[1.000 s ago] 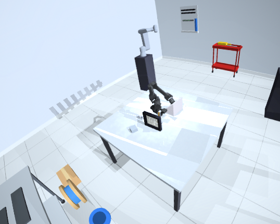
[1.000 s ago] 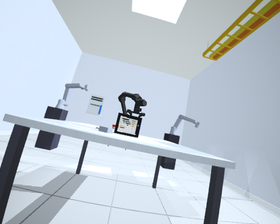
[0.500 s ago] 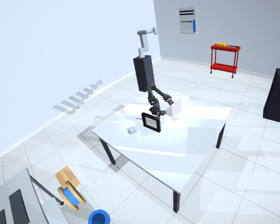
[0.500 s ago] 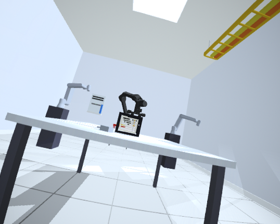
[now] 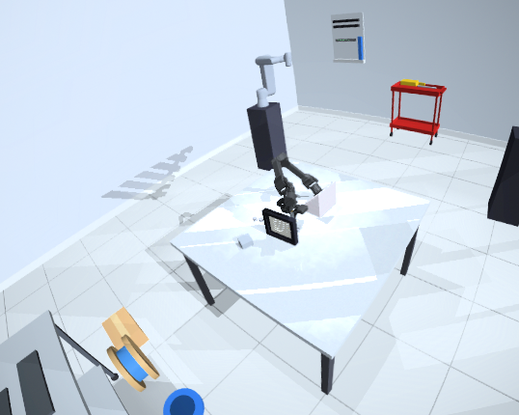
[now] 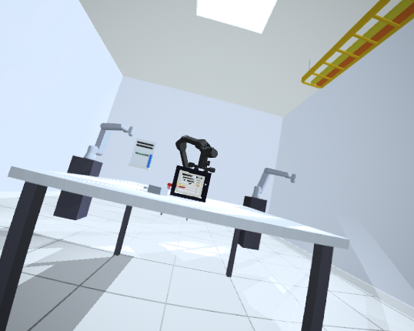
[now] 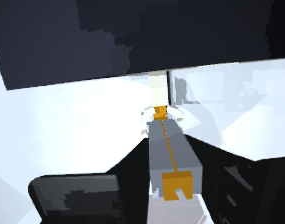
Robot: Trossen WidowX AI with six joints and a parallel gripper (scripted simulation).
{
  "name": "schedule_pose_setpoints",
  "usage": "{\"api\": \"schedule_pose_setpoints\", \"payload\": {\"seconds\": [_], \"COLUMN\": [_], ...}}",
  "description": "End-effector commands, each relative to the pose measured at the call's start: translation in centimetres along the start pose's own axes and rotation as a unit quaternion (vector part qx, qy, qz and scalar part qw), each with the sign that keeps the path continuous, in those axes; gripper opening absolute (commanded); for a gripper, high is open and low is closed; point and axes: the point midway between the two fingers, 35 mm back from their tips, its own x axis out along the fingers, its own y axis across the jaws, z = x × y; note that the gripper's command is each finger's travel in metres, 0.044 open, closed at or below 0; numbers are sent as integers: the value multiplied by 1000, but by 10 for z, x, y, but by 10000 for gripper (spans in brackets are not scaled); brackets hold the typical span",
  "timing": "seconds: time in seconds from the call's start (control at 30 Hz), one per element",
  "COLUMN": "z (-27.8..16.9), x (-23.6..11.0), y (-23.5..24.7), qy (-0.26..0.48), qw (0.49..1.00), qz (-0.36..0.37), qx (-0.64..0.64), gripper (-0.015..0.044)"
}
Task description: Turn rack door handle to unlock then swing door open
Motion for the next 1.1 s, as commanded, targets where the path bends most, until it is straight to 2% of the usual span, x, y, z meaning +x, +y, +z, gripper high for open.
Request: {"api": "schedule_pose_setpoints", "payload": {"seconds": [0.0, 0.27, 0.53, 0.8, 1.07], "z": [1, 1, 1, 0, 0], "x": [1, 1, 1, 1, 1], "y": [0, 0, 0, 0, 0], "qy": [0, 0, 0, 0, 0], "qw": [1000, 978, 919, 824, 697], "qz": [0, 0, 0, 0, 0], "qx": [-16, -207, -395, -567, -717], "gripper": [27, 27, 27, 27, 27]}}
